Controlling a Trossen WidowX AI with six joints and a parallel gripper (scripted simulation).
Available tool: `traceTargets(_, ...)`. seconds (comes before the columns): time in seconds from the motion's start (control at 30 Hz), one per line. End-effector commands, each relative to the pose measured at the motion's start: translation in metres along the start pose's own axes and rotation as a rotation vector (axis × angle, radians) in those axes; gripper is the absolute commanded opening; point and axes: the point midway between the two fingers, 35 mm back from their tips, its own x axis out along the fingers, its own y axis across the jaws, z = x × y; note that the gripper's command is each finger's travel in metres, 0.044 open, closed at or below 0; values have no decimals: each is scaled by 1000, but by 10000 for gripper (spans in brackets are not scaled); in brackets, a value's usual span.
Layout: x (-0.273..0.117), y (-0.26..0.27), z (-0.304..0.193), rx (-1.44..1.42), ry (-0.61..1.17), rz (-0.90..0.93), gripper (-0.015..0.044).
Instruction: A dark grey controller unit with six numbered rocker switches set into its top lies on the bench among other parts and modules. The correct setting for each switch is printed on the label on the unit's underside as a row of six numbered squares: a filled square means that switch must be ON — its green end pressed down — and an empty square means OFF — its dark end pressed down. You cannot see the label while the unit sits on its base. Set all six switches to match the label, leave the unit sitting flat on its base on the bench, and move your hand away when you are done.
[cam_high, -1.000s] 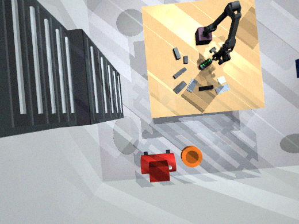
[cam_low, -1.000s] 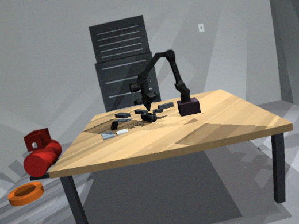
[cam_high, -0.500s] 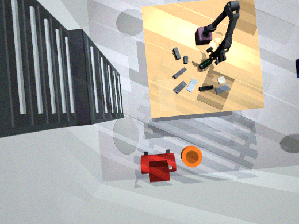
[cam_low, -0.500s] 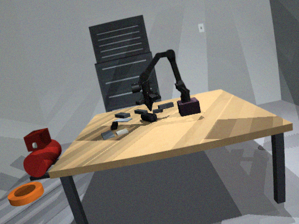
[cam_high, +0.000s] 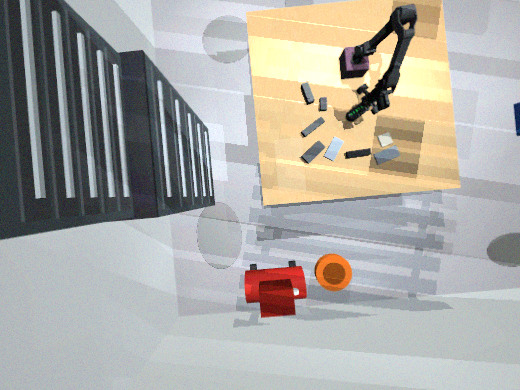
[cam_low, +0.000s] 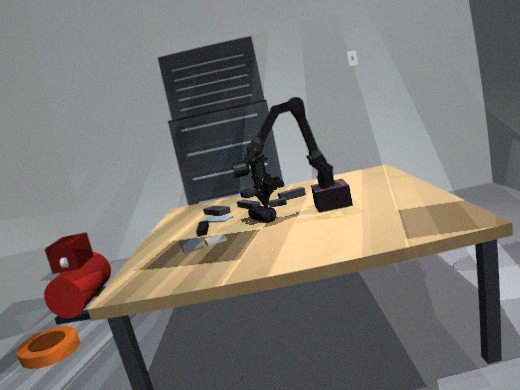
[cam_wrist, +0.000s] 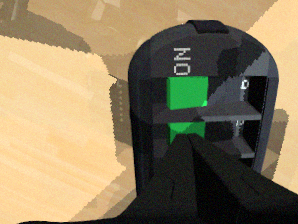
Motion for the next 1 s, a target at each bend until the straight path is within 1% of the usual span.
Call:
traceTargets(0.0, 5, 0, -1, -4, 3, -1, 0)
traceTargets(0.43, 12, 0, -1, -4, 3, -1, 0)
traceTargets(0.5, 2, 0, -1, -2, 1, 1, 0)
traceTargets(0.6, -30, 0, -1, -4, 3, -1, 0)
traceTargets(0.8, -33, -1, -2, -4, 3, -1, 0)
traceTargets(0.97, -32, -20, -21, -4, 4, -3, 0)
